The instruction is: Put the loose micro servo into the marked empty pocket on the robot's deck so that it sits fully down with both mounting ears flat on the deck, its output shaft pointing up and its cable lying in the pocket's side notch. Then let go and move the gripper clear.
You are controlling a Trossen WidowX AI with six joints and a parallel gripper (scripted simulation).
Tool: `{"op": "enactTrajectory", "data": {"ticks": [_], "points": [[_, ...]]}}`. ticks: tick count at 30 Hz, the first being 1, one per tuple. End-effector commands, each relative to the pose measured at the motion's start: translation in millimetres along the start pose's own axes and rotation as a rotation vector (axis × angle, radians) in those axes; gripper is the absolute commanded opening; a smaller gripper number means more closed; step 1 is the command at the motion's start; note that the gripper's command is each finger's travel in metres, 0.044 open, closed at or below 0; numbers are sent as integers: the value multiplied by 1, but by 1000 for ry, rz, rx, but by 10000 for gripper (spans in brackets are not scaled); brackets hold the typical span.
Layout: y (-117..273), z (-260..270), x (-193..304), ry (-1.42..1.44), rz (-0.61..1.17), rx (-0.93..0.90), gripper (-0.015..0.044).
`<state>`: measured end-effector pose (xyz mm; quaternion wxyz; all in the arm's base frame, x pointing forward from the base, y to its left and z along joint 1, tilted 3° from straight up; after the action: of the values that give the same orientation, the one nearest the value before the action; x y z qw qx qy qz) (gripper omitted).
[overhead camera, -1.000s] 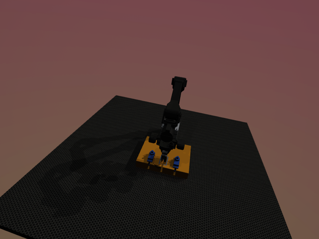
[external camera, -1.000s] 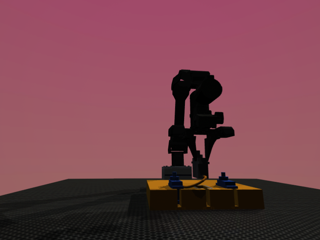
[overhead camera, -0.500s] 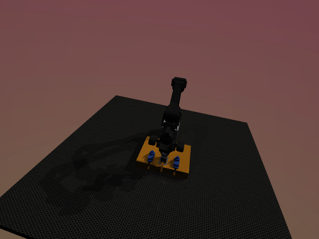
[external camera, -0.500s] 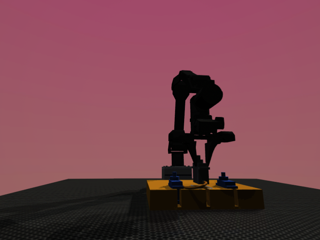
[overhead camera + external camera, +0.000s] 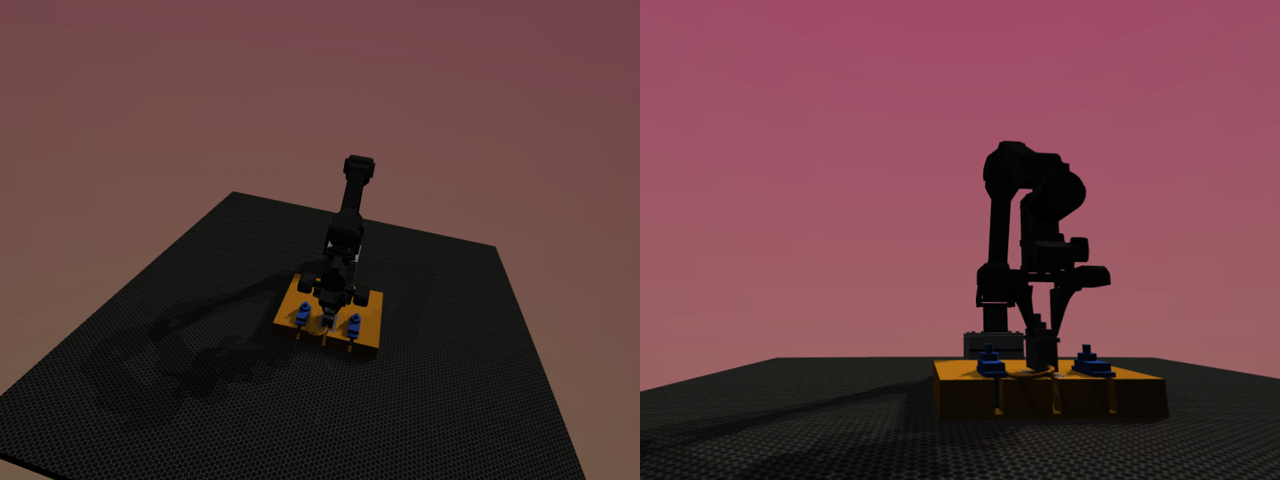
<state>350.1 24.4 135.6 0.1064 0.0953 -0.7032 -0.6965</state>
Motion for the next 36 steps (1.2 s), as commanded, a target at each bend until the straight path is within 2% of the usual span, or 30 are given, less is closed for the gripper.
{"op": "enactTrajectory", "data": {"ticks": [1,36], "points": [[-3,0,0,6,-2,-2,0],[-36,0,0,6,-2,-2,0]]}}
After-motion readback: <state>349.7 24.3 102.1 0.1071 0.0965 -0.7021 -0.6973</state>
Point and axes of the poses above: the point midway between the two fingers, 35 mm back from their tips, its own y axis back along the fingers, its own z axis across the jaws, x = y × z, the point moved 10 cm from there along y, back along the fingers, and after that the axes turned 13 degrees about y, right-handed, at the moved point
